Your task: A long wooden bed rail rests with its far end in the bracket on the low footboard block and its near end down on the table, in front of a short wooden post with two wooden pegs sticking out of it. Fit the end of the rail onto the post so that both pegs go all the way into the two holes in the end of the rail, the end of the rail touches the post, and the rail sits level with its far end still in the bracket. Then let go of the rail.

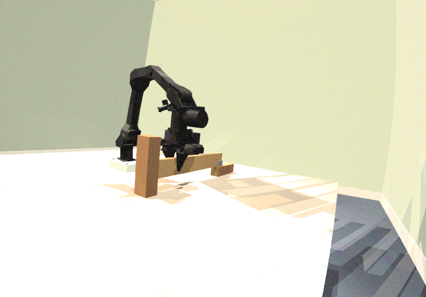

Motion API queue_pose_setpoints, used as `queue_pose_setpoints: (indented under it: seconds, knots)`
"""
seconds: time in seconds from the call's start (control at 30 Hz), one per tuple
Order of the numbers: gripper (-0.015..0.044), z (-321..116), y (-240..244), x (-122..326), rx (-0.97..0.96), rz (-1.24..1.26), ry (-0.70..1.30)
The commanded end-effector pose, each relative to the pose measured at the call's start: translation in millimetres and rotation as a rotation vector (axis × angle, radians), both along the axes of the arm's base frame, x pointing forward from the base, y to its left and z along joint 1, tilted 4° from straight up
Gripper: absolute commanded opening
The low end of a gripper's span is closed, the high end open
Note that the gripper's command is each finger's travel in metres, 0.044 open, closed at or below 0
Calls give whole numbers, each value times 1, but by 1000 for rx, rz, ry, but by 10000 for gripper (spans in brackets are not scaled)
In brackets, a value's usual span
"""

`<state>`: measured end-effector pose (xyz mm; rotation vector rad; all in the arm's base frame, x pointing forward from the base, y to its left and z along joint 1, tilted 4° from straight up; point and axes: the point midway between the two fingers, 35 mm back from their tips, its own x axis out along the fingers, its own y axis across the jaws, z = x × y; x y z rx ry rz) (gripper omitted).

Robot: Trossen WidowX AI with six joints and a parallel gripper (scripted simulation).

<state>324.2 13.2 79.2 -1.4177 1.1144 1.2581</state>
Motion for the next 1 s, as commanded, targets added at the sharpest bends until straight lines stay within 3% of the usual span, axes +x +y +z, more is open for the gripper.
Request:
queue_pose_setpoints:
  seconds: [0.0,0.27,0.6,0.97]
  knots:
    - [236,0,0,0,0,-1,0]
    - [440,0,0,0,0,-1,0]
    - [440,27,32,-8,-3,-1,-1]
    - [440,27,32,-8,-3,-1,-1]
